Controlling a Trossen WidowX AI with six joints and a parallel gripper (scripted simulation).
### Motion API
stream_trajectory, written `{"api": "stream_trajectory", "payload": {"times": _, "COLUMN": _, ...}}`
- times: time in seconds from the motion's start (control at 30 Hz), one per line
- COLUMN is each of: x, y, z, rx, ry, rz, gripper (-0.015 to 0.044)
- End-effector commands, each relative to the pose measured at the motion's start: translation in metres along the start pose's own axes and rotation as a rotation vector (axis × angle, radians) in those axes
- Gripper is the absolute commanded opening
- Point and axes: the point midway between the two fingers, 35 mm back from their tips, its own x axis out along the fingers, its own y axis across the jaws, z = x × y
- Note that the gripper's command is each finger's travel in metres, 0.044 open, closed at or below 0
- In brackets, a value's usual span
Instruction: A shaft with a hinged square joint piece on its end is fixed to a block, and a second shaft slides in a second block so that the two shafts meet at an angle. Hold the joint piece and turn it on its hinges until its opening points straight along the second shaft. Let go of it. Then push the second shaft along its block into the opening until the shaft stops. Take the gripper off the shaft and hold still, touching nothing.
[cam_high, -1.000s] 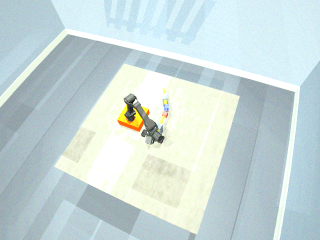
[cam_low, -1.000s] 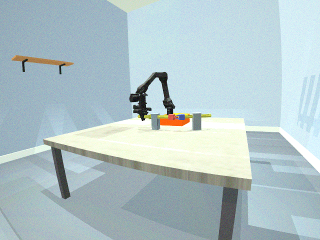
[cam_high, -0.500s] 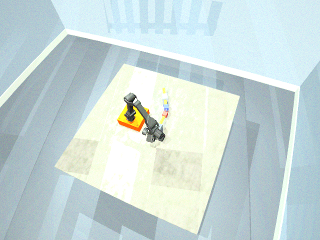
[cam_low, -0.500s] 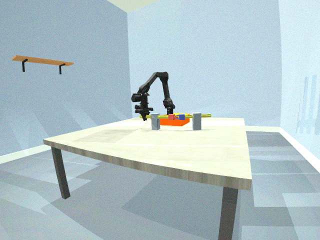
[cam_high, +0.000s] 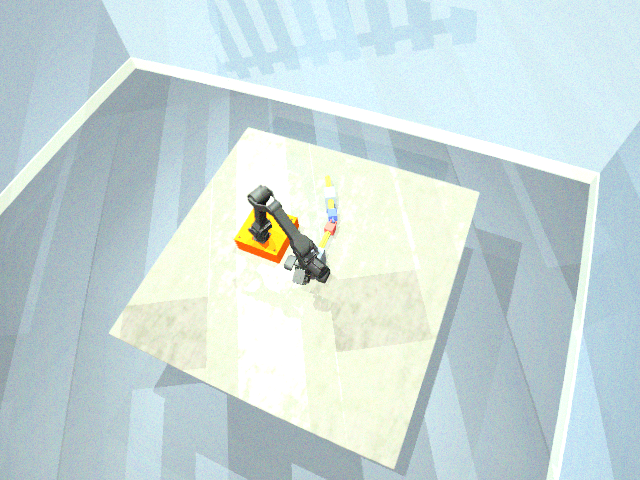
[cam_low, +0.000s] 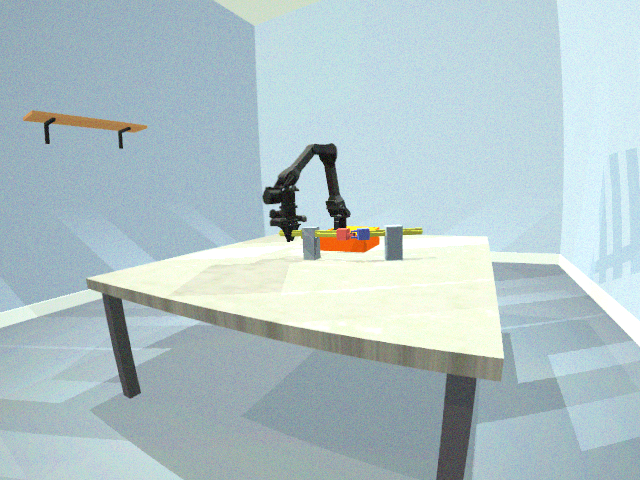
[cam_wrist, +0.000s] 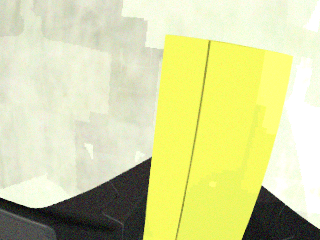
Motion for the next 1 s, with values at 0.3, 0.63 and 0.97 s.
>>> {"api": "stream_trajectory", "payload": {"times": 0.3, "x": 0.0000, "y": 0.0001, "z": 0.0000, "rx": -0.001, "ry": 0.000, "rz": 0.000, "gripper": 0.0224}}
{"api": "stream_trajectory", "payload": {"times": 0.63, "x": 0.0000, "y": 0.0001, "z": 0.0000, "rx": -0.001, "ry": 0.000, "rz": 0.000, "gripper": 0.0440}}
{"api": "stream_trajectory", "payload": {"times": 0.97, "x": 0.0000, "y": 0.0001, "z": 0.0000, "rx": -0.001, "ry": 0.000, "rz": 0.000, "gripper": 0.0440}}
